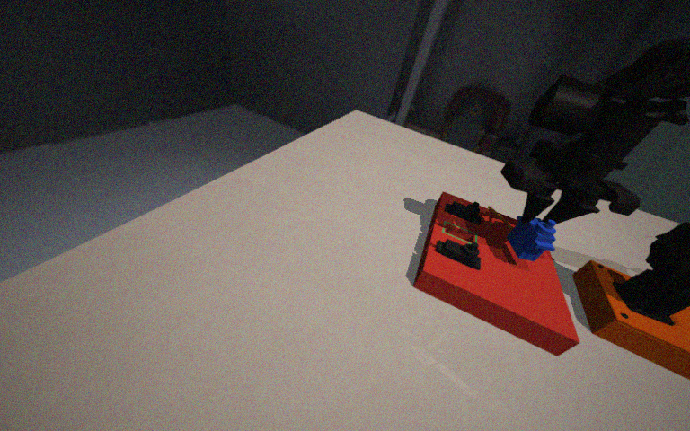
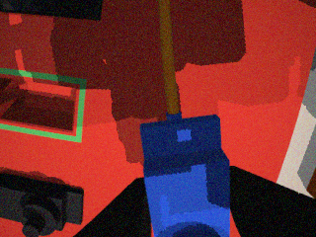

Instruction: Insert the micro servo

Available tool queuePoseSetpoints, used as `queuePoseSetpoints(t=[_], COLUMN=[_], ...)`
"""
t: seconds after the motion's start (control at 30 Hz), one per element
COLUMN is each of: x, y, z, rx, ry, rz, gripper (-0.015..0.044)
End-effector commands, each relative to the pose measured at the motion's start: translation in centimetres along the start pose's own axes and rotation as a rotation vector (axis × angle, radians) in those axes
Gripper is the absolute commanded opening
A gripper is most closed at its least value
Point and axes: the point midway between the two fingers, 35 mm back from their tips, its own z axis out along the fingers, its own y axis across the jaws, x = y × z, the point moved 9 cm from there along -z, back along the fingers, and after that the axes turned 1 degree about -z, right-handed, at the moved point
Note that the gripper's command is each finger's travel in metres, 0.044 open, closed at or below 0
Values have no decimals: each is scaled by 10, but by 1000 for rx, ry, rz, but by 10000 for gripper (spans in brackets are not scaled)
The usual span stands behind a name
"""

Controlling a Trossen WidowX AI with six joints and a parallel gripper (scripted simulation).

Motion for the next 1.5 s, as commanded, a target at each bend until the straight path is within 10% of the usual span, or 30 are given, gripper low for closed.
queuePoseSetpoints(t=[0.0,1.47], x=[0,-4], y=[0,14], z=[-1,-1], rx=[-4,-5], ry=[2,-2], rz=[-117,-1284], gripper=[0,0])
